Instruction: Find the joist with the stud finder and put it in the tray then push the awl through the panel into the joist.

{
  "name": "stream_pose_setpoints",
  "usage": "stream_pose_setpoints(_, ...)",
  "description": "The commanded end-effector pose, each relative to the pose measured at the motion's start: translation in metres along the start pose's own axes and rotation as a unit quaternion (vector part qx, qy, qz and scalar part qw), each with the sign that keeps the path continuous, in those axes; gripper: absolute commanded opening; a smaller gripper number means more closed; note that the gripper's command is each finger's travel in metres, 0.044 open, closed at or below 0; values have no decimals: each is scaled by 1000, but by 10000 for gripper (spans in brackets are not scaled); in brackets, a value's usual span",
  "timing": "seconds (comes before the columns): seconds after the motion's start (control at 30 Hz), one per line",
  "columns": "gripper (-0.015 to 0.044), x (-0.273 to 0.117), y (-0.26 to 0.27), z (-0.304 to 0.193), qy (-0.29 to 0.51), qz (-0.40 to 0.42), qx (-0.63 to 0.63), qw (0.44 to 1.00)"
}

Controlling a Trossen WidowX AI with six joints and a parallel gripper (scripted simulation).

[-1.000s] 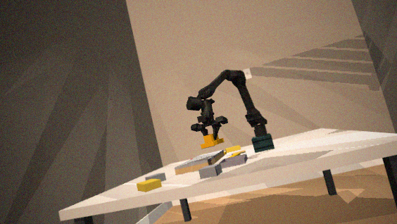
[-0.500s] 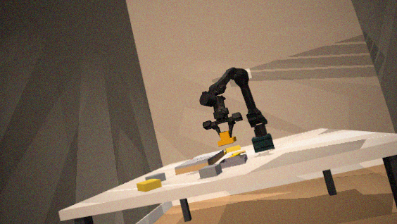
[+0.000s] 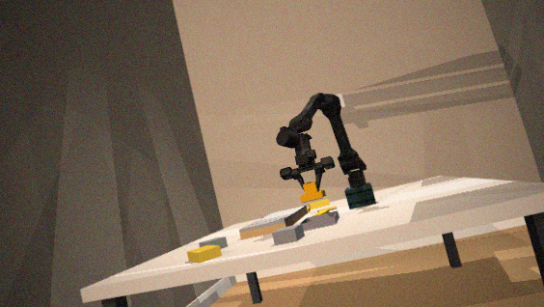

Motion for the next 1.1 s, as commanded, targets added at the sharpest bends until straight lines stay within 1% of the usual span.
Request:
stream_pose_setpoints(0.0, 0, 11, -1, -2, 1, 0, 2, 1000)
stream_pose_setpoints(0.83, 0, 62, -3, -19, 1, 0, 2, 1000)
stream_pose_setpoints(1.07, 0, 69, -3, -21, 1, 0, 2, 1000)
Point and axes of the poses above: the point midway between the two fingers, 35 mm back from their tips, its own x axis out along the fingers, its own y axis across the jaws, z = x × y, the point moved 6 cm from there along -x, back along the fingers, and after that the axes turned 12 degrees about x, right-handed, at the moved point
